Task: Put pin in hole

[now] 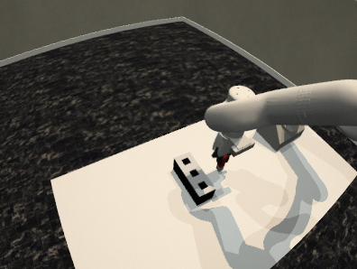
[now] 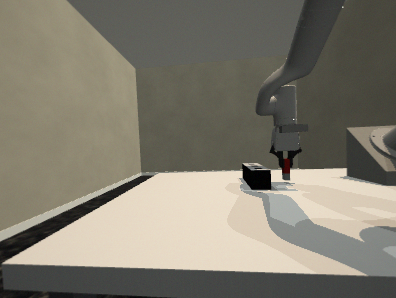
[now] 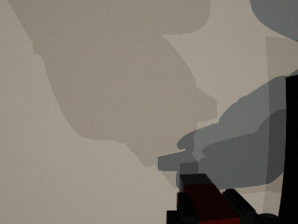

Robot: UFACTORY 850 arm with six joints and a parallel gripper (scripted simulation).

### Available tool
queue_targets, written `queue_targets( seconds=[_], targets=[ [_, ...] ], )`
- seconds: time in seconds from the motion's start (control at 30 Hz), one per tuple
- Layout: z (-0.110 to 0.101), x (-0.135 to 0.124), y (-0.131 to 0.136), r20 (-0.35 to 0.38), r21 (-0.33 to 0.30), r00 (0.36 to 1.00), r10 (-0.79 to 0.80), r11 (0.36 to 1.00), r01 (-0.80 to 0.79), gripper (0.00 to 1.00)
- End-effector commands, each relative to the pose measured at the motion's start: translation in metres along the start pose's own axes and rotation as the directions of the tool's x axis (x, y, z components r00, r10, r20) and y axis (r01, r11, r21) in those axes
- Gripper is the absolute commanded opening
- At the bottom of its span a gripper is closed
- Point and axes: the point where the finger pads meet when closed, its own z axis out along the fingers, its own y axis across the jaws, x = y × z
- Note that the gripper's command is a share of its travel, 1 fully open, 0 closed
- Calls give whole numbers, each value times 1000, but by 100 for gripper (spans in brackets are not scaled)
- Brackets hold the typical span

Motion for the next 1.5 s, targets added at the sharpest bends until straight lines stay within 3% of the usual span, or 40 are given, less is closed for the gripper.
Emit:
queue_targets(
  seconds=[0.0, 0.47, 0.5, 1.03, 1.07, 1.47],
  targets=[
    [-8, 0, 1, 1, -3, 1000, -1, 1000, 1, 0],
    [-8, 0, 1, 1, -3, 1000, -1, 1000, 1, 0],
    [-23, 0, 1, 1, -3, 1000, -1, 1000, 1, 0],
    [-23, 0, 1, 1, -3, 1000, -1, 1000, 1, 0],
    [-38, 0, 1, 1, -3, 1000, -1, 1000, 1, 0],
    [-38, 0, 1, 1, -3, 1000, -1, 1000, 1, 0]
  ],
)
